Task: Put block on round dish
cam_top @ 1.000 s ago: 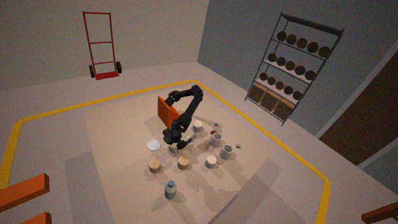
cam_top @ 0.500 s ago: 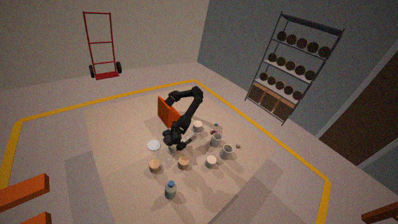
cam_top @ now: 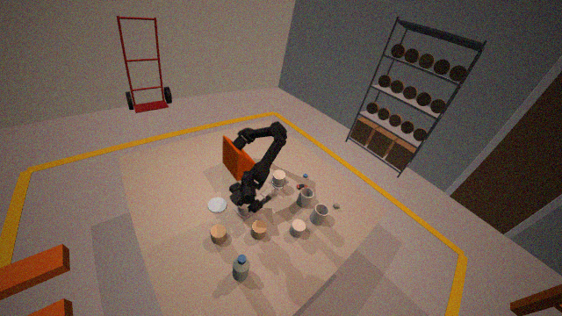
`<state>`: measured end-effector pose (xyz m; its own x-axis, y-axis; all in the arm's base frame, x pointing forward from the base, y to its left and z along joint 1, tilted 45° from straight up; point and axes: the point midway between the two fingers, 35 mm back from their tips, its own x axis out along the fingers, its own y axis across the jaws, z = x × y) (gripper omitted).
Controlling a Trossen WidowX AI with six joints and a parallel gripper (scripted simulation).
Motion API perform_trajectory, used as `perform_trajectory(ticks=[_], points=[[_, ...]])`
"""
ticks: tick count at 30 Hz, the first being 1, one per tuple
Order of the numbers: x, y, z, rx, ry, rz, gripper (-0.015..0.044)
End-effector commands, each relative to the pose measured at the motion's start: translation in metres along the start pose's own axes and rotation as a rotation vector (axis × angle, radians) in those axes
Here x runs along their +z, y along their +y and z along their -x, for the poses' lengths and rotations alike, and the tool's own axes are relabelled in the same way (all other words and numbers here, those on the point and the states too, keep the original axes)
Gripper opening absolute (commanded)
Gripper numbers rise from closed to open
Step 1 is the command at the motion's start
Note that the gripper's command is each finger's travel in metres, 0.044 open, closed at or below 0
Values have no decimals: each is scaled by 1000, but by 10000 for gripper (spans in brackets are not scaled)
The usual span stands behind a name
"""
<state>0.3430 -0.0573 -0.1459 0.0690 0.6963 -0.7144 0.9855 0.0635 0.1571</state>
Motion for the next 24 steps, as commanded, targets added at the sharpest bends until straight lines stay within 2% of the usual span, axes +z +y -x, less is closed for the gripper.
perform_trajectory(ticks=[1, 10, 24], points=[[0, -1, -1, -1, 3, -7, 235], [1, 1, 8, -1, 1, -7, 0], [3, 3, 26, -1, -2, -8, 0]])
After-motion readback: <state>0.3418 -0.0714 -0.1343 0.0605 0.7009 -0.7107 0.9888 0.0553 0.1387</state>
